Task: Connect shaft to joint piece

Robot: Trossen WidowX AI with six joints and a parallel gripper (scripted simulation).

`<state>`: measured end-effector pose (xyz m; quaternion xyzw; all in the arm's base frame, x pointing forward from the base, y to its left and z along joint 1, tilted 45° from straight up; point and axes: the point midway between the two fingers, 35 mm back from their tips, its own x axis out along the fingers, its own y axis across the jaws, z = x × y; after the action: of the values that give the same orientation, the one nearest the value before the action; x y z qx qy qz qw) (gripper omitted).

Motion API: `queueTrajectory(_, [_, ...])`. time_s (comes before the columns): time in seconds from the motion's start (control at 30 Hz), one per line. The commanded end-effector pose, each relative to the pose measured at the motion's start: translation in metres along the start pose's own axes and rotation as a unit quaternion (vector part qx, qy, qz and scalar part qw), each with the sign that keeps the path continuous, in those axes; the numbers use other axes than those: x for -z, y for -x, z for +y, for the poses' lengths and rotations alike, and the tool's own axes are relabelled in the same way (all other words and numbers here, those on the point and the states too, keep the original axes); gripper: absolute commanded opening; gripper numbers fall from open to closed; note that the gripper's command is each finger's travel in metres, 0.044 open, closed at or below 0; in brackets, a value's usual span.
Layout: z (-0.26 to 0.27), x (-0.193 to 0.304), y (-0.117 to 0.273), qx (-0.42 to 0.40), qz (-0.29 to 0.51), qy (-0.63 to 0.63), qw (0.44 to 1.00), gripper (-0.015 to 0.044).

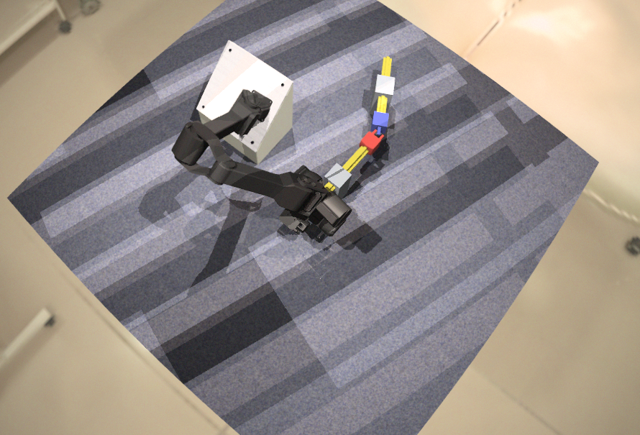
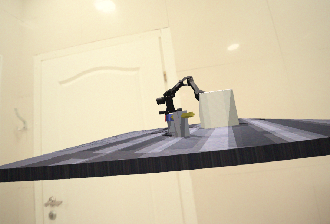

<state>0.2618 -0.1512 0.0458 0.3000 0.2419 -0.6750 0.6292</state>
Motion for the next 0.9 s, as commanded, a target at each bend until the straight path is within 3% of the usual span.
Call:
queueTrajectory(0.0, [0.0, 0.009, -0.001, 0.0, 0.002, 0.001, 1.0, 0.0])
queueTrajectory(0.8, [0.0, 0.023, 0.0, 0.0, -0.001, -0.001, 1.0, 0.0])
queueTrajectory(0.87, [0.0, 0.023, 0.0, 0.0, -0.001, -0.001, 1.0, 0.0052])
